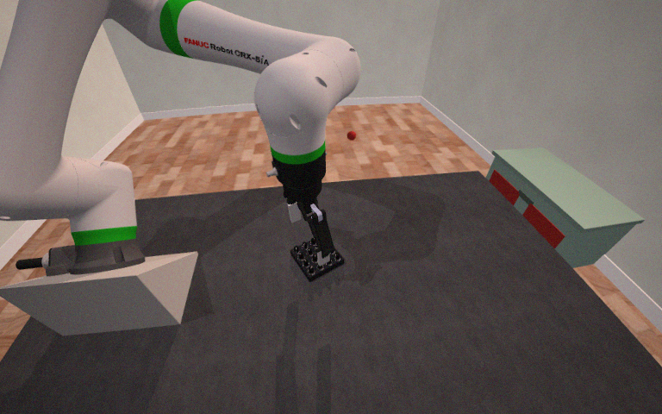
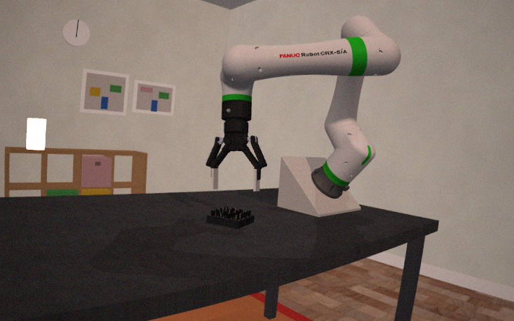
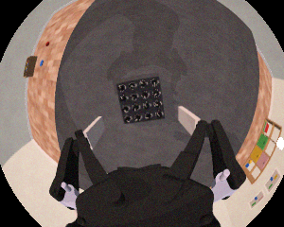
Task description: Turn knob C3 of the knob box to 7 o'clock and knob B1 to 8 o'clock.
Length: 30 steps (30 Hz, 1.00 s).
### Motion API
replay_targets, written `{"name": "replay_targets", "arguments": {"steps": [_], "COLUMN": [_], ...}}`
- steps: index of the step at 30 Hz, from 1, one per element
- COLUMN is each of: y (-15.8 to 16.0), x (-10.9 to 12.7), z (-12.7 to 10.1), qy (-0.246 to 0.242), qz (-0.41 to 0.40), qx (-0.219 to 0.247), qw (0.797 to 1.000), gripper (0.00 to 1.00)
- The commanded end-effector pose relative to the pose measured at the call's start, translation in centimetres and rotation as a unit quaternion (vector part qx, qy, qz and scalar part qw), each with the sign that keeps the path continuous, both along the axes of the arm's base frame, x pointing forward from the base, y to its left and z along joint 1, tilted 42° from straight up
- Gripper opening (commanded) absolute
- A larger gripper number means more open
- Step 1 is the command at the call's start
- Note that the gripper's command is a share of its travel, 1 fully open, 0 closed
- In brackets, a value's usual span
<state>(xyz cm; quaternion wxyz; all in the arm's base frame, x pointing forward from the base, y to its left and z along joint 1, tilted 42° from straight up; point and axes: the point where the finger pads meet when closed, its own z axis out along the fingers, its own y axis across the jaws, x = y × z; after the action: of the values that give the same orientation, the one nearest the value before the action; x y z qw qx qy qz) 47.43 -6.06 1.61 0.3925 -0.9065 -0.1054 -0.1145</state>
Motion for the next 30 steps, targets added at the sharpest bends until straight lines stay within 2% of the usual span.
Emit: {"name": "replay_targets", "arguments": {"steps": [1,5,30], "y": [0.6,0.9,1.0], "x": [-1.5,-2.5,-2.5], "z": [-0.2,-0.3,-0.3], "qy": [-0.029,-0.046,-0.046], "qz": [0.041,0.071,0.071], "qx": [-0.038,-0.061,-0.061], "qw": [0.998,0.995,0.995], "gripper": [1.0,1.0,1.0]}}
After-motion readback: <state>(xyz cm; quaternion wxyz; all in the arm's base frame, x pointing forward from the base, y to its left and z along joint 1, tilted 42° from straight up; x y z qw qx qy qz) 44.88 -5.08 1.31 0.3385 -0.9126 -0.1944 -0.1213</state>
